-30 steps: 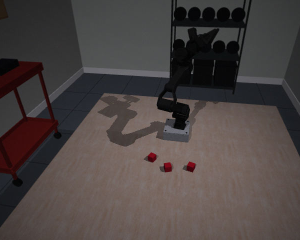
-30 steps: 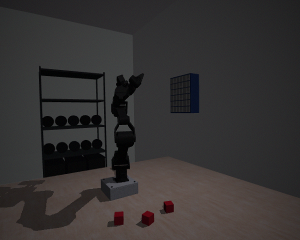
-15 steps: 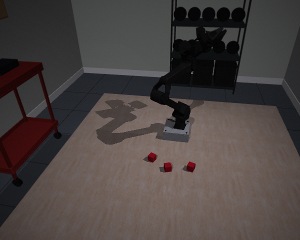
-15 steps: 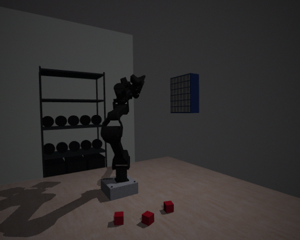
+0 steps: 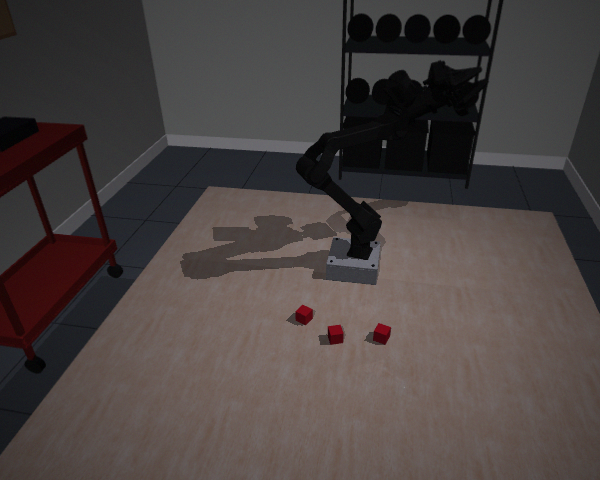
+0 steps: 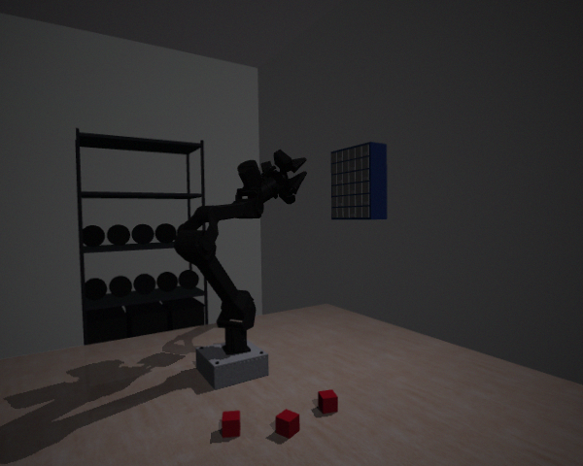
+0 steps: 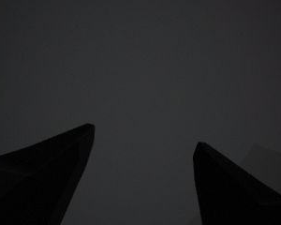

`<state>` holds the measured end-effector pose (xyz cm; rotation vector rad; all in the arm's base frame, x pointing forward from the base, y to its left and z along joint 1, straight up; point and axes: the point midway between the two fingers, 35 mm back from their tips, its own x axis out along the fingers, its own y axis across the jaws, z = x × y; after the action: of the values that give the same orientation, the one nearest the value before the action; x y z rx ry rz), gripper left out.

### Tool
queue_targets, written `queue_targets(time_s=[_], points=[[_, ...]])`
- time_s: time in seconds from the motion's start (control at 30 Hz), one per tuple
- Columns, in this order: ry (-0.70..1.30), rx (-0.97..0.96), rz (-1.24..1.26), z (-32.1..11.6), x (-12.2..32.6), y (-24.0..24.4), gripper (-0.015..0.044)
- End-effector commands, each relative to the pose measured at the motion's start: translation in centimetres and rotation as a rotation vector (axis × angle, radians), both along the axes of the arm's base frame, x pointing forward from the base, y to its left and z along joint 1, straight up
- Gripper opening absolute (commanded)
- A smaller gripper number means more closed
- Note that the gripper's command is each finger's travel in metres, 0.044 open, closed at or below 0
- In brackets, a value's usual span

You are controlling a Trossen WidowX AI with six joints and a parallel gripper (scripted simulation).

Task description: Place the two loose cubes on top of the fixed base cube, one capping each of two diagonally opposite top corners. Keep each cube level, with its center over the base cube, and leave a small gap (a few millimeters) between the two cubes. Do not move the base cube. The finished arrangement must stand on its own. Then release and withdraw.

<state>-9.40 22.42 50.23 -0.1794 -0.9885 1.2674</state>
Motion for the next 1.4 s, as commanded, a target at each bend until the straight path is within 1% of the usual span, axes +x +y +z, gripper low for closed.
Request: queue_targets(time_s=[0.0, 0.33, 0.53, 0.73, 1.03, 1.37], points=[[-0.052, -0.081, -0.067, -1.5, 0.7, 3.0, 0.0265], [-0.120, -0.296, -0.234, -5.7, 5.0, 9.0, 0.0265], [-0.121, -0.441, -0.335, -8.7, 9.0, 11.8, 0.0265], [-0.091, -0.594, -0.435, -12.0, 13.8, 13.5, 0.0265], [0.016, -0.826, -0.581, -17.2, 21.8, 13.7, 0.0265], [0.225, -1.069, -0.735, -23.1, 30.4, 10.6, 0.0265]])
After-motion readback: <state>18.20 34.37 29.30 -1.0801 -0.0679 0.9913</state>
